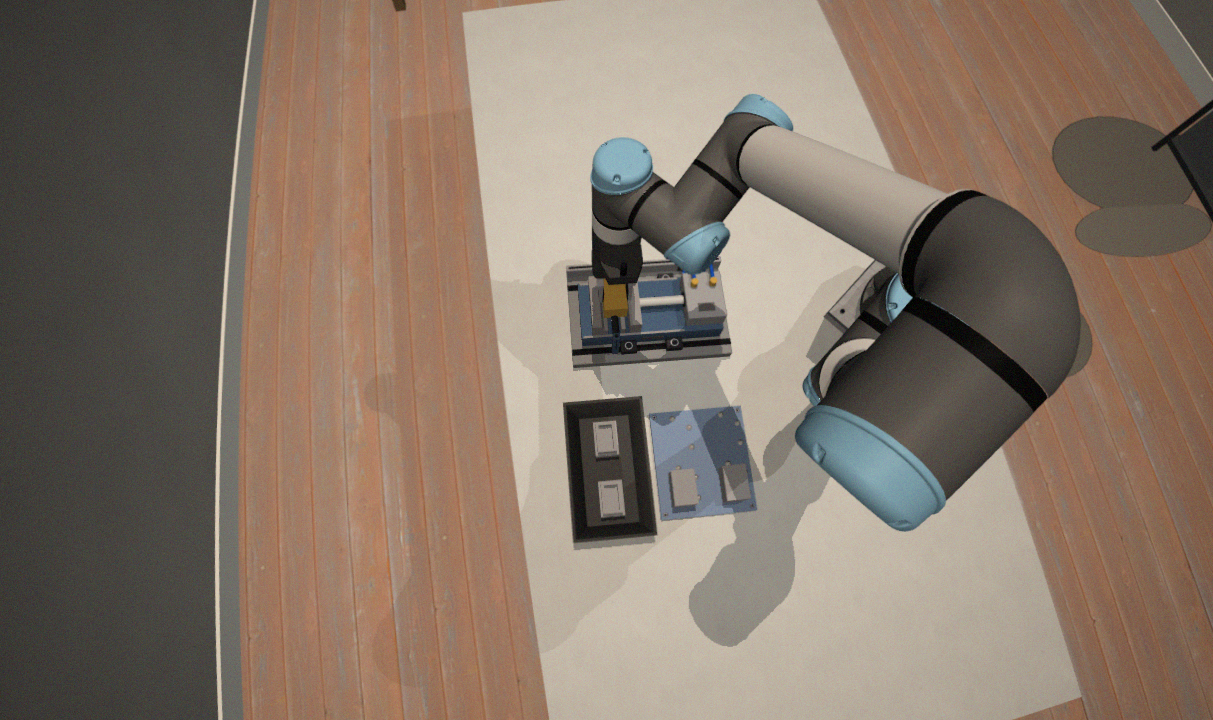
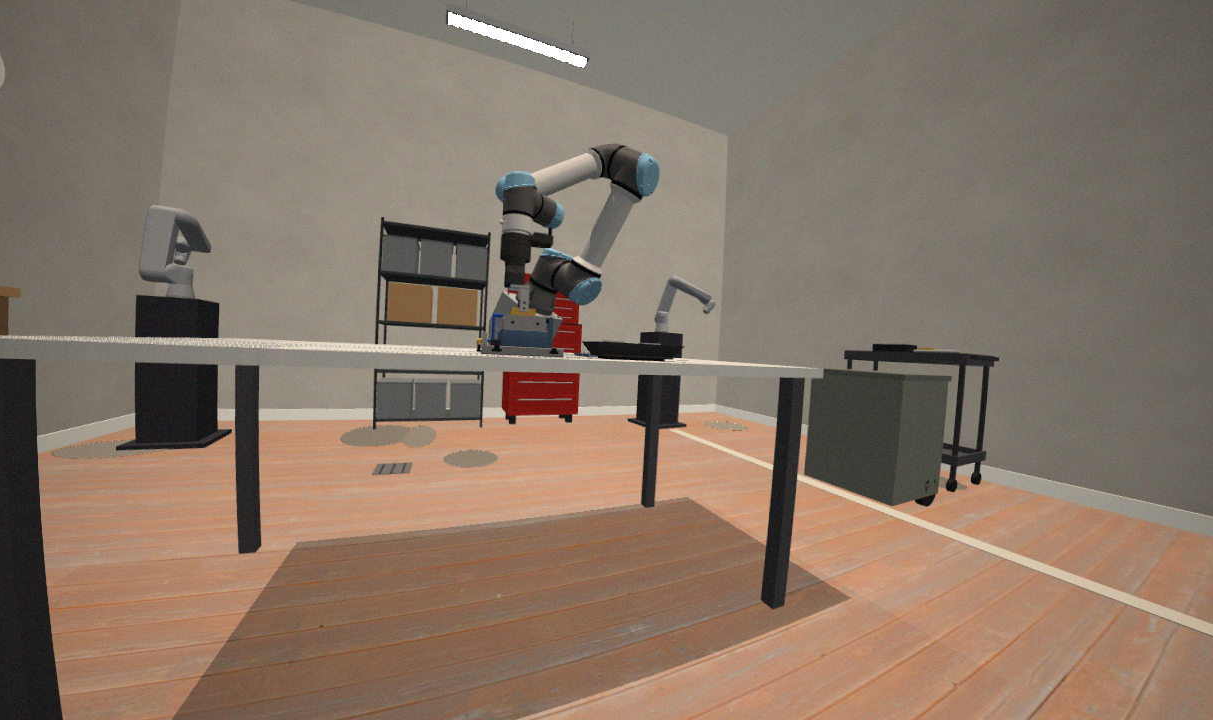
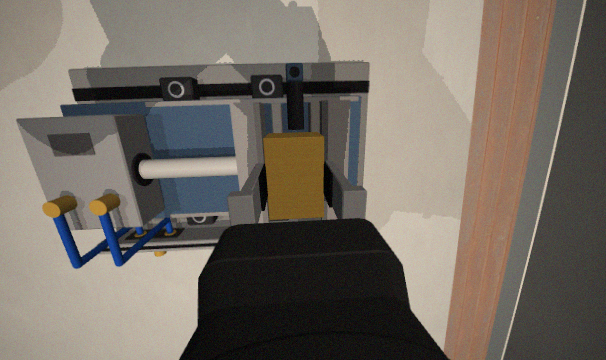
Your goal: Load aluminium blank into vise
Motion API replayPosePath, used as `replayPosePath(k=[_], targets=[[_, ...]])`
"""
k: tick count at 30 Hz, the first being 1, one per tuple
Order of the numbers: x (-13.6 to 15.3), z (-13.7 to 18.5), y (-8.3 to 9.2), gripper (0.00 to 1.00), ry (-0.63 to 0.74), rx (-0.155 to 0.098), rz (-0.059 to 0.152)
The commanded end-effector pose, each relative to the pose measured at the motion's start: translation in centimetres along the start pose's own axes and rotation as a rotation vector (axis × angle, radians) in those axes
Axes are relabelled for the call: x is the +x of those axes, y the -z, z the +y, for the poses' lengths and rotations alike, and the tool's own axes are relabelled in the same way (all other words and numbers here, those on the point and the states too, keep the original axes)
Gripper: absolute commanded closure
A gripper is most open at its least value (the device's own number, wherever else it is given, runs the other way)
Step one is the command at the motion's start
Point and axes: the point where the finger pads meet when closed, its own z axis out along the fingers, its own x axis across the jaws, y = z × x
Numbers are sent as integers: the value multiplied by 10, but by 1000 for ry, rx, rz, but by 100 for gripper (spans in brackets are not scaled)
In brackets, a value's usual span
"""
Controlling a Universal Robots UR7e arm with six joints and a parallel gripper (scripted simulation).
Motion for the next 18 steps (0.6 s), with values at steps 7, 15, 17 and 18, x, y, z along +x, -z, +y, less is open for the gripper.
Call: replayPosePath(k=[7,15,17,18], targets=[[0,0,3,100,0,-1,0],[0,0,13,100,0,-1,0],[0,0,17,100,0,-1,0],[0,0,19,100,0,-1,0]])
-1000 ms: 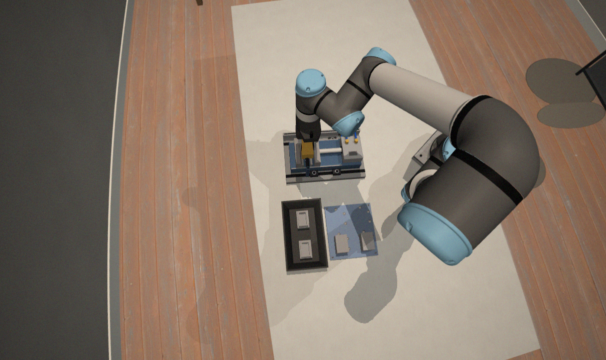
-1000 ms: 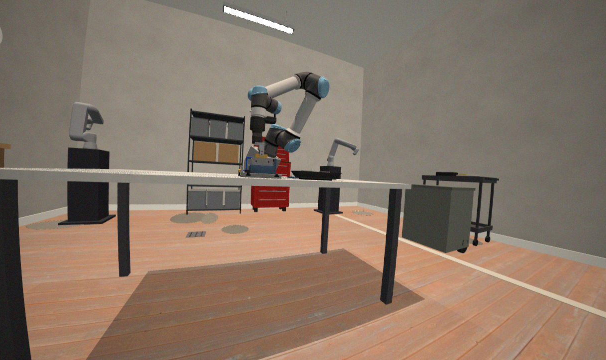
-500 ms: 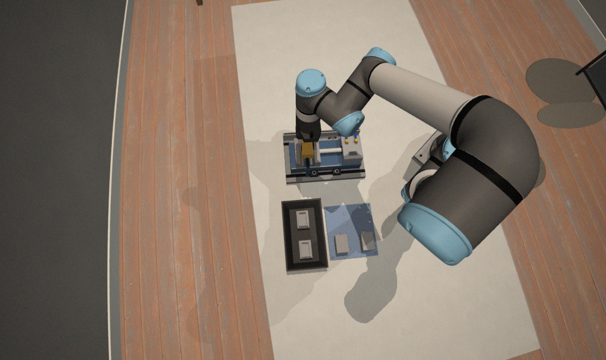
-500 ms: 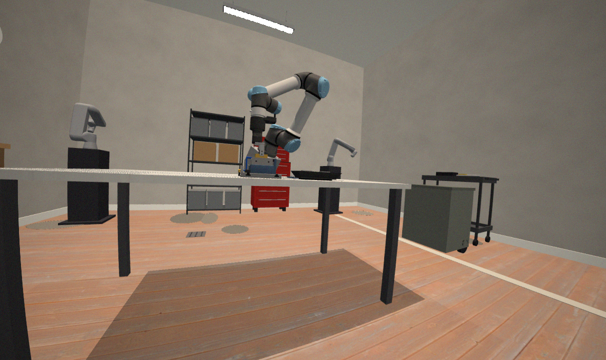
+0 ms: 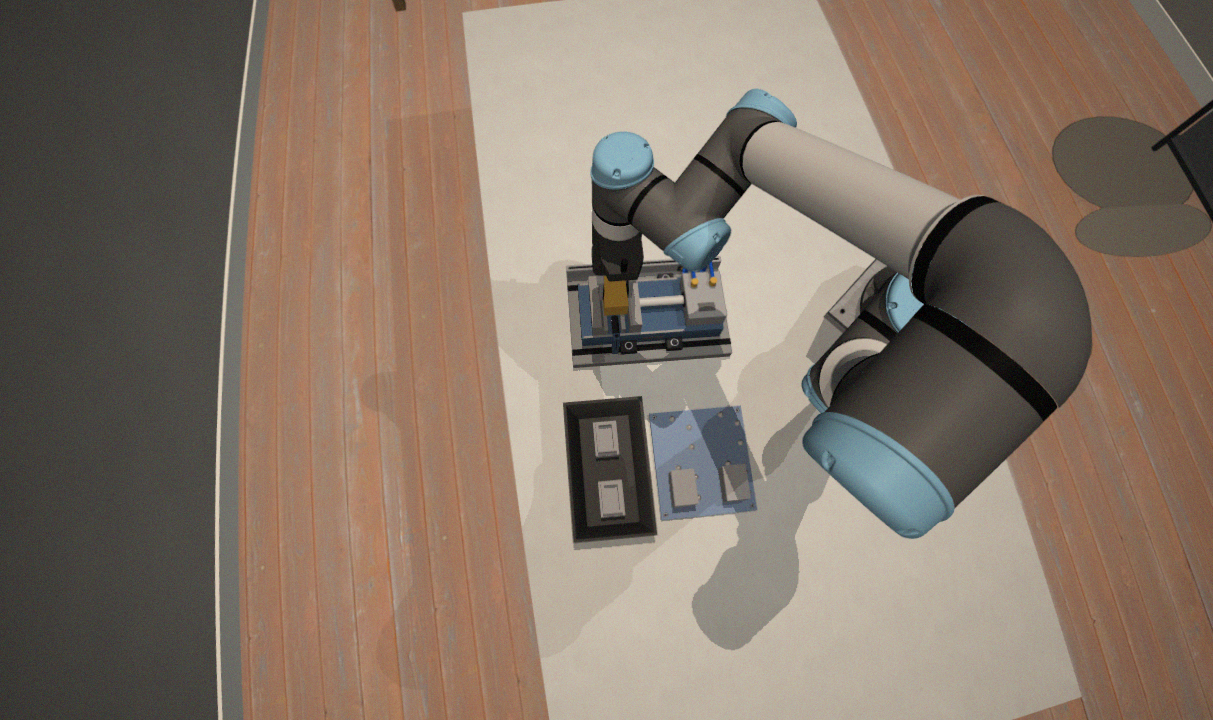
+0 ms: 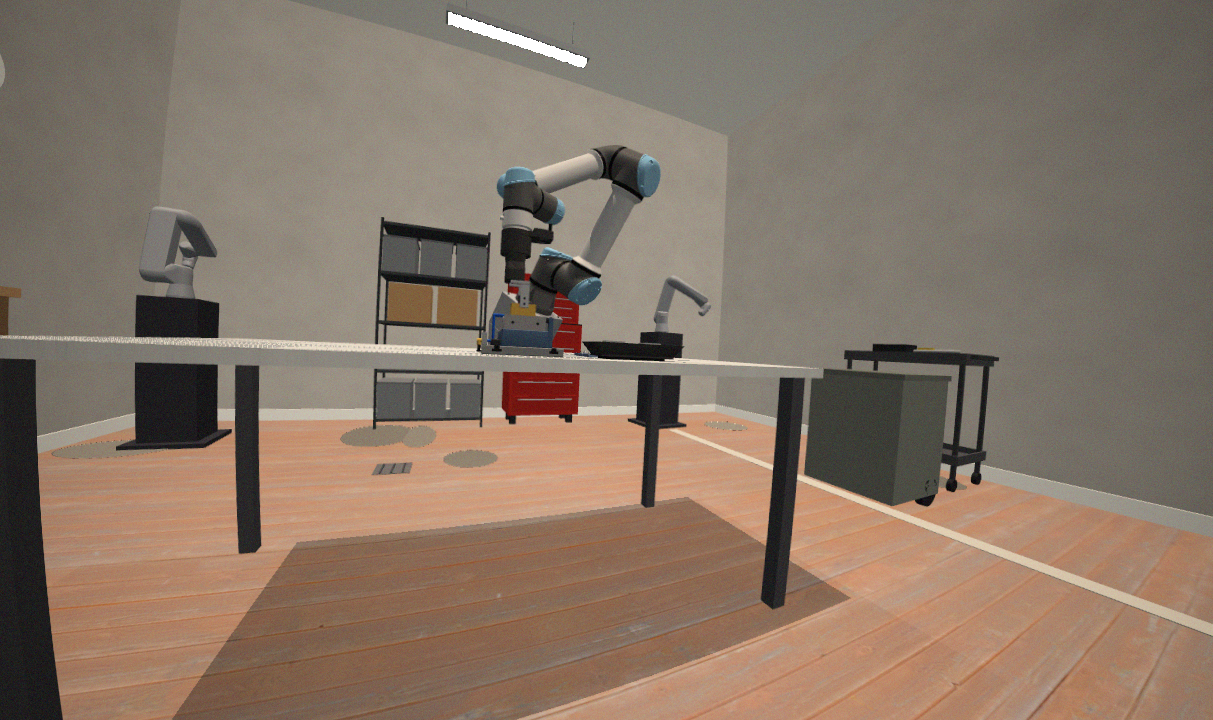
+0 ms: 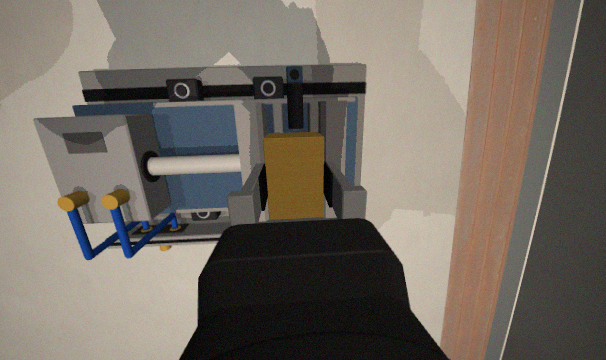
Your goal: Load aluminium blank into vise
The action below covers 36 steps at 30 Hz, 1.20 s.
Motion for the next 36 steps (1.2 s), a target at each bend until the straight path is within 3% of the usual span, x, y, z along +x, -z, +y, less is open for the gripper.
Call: replayPosePath(k=[1,18,36], targets=[[0,0,10,100,1,-1,1],[0,0,33,100,1,-1,1],[0,0,36,100,1,-1,1]])
